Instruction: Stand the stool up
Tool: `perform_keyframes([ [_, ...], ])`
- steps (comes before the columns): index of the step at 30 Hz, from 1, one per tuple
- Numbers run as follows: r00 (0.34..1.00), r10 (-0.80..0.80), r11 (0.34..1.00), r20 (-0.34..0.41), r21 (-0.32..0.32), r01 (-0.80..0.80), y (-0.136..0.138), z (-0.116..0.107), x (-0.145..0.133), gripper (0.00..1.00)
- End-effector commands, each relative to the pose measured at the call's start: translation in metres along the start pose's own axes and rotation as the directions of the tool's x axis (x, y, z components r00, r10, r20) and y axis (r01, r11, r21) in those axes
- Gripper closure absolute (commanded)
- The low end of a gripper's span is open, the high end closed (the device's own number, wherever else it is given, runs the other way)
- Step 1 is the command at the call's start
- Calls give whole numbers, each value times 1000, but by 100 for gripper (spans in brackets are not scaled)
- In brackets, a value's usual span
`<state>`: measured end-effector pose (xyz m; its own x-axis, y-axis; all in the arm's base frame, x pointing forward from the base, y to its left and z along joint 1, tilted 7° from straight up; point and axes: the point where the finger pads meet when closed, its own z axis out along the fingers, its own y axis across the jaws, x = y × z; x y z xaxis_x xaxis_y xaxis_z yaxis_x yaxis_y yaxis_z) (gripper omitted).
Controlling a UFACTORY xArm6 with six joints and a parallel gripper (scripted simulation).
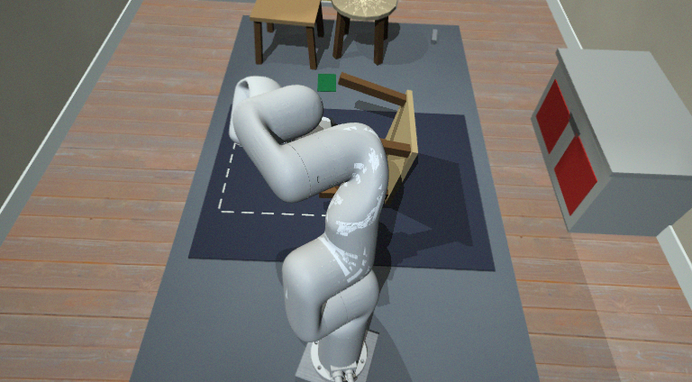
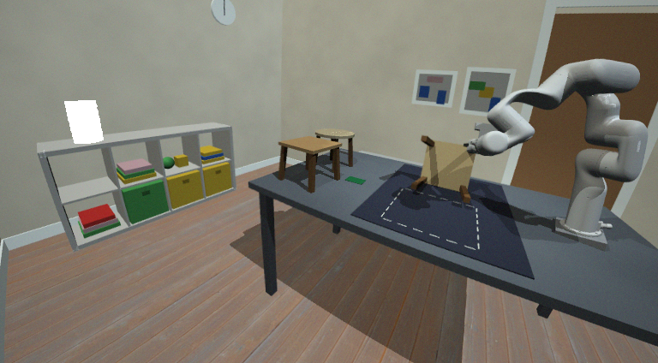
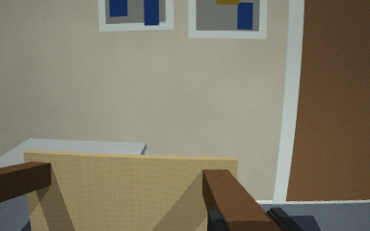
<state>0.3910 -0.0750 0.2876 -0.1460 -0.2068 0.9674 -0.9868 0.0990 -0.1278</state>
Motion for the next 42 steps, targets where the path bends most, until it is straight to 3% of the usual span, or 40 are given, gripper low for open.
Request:
perform_keyframes([
  [1, 1000, 3, 1000, -1, 1, -3, -1, -1, 0, 71],
  [42, 995, -6, 1000, -98, -1, 6, -3, -21, -19, 71],
])
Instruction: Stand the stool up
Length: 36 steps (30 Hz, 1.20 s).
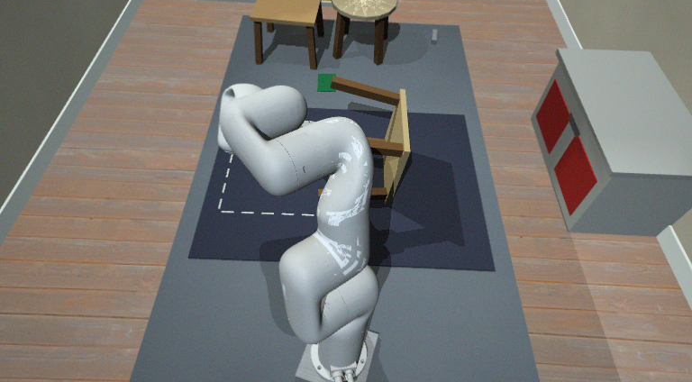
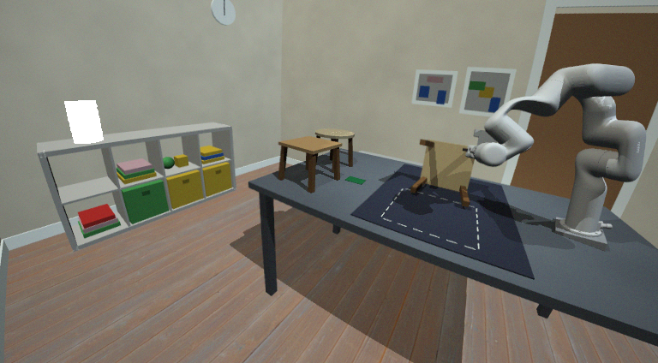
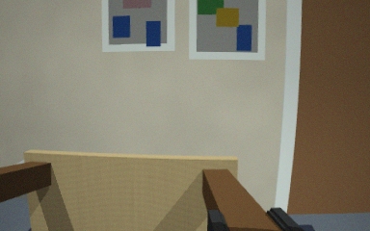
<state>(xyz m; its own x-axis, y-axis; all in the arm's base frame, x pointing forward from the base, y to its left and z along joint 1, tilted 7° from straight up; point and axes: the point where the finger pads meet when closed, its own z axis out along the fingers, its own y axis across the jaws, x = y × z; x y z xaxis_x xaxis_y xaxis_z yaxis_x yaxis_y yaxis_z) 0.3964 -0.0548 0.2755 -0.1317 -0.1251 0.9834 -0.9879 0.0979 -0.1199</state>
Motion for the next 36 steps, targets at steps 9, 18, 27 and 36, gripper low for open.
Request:
perform_keyframes([
  [9, 999, 0, 1000, -35, 0, 0, -2, -8, -6, 71],
  [18, 999, -2, 1000, -53, -1, 2, -2, -12, -10, 71],
  [27, 998, -2, 1000, -59, -1, 2, -2, -13, -11, 71],
  [36, 998, -3, 1000, -61, -1, 3, -2, -14, -11, 71],
])
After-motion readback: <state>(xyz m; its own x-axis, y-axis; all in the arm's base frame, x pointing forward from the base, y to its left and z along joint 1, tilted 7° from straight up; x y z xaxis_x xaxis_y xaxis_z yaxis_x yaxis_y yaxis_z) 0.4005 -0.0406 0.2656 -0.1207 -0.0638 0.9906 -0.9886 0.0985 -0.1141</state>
